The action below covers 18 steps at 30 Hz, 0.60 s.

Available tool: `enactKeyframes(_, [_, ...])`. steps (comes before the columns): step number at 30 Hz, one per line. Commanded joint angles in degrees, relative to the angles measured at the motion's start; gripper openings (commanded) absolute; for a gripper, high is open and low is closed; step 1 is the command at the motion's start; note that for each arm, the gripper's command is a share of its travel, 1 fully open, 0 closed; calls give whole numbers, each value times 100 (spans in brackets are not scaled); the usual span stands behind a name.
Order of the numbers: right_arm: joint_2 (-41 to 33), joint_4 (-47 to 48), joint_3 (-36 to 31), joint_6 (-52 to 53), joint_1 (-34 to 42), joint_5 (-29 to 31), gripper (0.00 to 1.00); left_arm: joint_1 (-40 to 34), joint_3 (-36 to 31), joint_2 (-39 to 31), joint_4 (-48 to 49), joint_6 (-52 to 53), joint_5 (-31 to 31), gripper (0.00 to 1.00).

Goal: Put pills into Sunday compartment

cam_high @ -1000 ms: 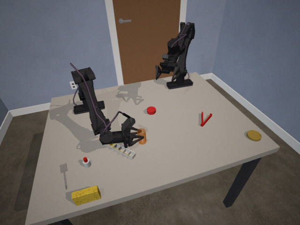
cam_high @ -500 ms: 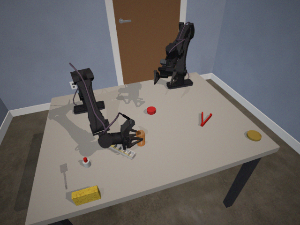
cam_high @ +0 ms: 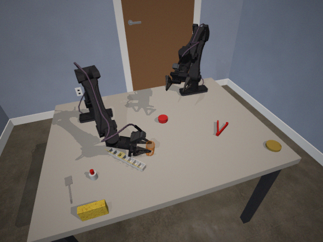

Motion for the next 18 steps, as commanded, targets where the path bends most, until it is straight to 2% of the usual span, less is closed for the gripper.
enactKeyframes(1, [-356, 913, -430, 1239, 151, 793, 36, -12, 38, -58, 144, -13, -8, 100])
enactKeyframes(10, [-936, 1345, -1315, 2974, 617, 2658, 36, -12, 38, -58, 144, -13, -8, 100])
enactKeyframes(12, [-936, 1345, -1315, 2974, 617, 2658, 36, -12, 38, -58, 144, -13, -8, 100])
enactKeyframes(14, [-1094, 1229, -1453, 3453, 792, 3315, 36, -12, 38, -58, 144, -13, -8, 100])
enactKeyframes(18, [-1381, 789, -1451, 4154, 1105, 4216, 36, -12, 38, -58, 144, -13, -8, 100])
